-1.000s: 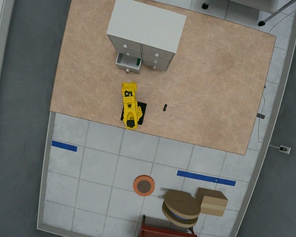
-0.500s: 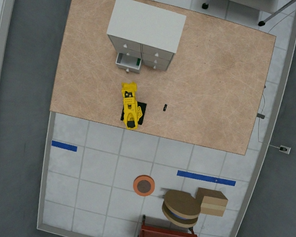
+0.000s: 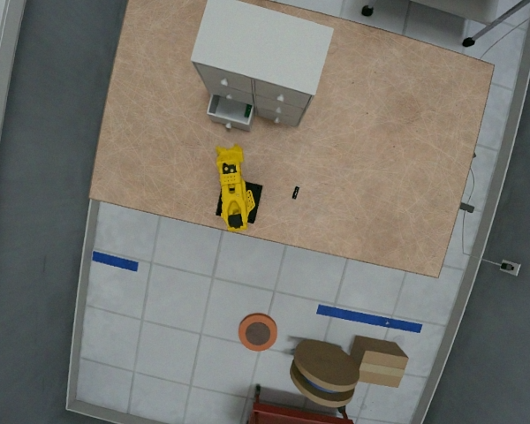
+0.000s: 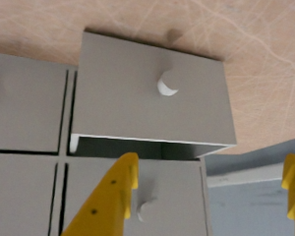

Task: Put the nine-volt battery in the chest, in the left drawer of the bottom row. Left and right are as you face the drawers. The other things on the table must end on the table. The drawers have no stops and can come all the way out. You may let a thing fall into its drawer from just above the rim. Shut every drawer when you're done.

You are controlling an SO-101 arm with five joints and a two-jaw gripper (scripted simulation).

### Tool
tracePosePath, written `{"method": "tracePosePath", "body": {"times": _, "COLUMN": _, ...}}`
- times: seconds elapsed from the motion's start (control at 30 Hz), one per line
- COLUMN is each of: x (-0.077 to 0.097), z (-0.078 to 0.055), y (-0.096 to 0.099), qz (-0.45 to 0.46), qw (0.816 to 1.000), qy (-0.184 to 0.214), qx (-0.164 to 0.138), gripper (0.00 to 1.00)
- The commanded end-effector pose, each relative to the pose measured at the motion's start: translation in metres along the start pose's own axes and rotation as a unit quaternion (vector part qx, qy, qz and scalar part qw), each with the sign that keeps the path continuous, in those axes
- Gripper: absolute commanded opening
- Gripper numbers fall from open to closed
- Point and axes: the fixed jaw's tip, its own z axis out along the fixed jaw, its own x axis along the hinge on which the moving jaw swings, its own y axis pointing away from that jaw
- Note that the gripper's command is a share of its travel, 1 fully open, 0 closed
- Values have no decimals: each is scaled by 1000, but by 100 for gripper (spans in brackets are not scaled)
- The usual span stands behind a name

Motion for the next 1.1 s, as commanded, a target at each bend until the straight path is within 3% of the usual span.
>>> {"method": "tracePosePath", "body": {"times": 0.0, "x": 1, "z": 8, "y": -5, "qz": -21, "qw": 1000, "qy": 9, "qx": 9, "gripper": 31}}
{"method": "tracePosePath", "body": {"times": 0.7, "x": 11, "z": 25, "y": -29, "qz": -95, "qw": 991, "qy": 85, "qx": 48, "gripper": 25}}
{"method": "tracePosePath", "body": {"times": 0.77, "x": 11, "z": 25, "y": -29, "qz": -95, "qw": 991, "qy": 85, "qx": 48, "gripper": 25}}
{"method": "tracePosePath", "body": {"times": 0.8, "x": 10, "z": 17, "y": -21, "qz": -66, "qw": 995, "qy": 65, "qx": 36, "gripper": 25}}
{"method": "tracePosePath", "body": {"times": 1.07, "x": 10, "z": 17, "y": -21, "qz": -66, "qw": 995, "qy": 65, "qx": 36, "gripper": 23}}
